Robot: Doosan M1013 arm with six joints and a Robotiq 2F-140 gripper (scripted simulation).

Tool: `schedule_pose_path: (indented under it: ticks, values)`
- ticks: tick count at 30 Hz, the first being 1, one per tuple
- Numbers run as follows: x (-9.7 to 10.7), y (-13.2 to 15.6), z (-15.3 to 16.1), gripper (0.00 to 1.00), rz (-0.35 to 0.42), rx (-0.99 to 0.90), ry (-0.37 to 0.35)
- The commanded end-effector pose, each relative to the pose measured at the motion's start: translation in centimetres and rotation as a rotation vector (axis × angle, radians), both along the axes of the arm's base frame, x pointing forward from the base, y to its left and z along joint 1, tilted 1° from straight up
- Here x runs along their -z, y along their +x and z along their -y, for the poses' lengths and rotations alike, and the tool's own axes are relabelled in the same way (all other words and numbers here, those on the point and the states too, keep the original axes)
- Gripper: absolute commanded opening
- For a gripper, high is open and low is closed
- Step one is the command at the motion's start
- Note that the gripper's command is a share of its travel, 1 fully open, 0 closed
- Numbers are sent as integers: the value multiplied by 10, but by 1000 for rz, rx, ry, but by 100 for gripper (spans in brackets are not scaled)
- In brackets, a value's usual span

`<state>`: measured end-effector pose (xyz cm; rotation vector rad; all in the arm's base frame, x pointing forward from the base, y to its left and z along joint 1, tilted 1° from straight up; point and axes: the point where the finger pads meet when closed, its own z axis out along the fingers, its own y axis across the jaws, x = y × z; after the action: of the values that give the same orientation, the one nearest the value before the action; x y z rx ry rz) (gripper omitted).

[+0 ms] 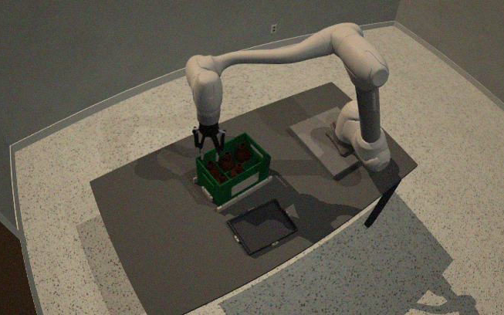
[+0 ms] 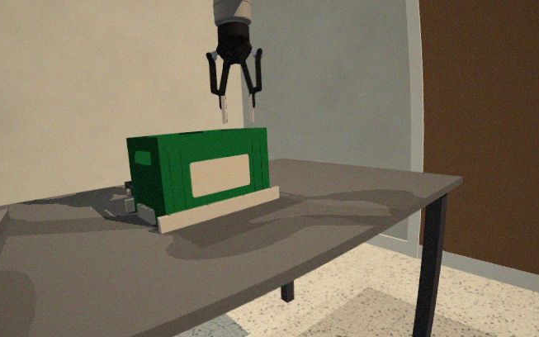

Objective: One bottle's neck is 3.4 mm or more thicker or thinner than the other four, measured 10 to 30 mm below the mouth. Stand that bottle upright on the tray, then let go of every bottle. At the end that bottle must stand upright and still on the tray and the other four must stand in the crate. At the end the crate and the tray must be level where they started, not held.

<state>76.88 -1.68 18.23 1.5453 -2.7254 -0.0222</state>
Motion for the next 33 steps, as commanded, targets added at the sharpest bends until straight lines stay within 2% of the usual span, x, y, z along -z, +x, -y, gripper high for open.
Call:
schedule_pose_path:
  ticks: [1, 33]
  values:
    - [1, 0, 0, 38, 0, 0, 0]
    - [6, 0, 0, 38, 0, 0, 0]
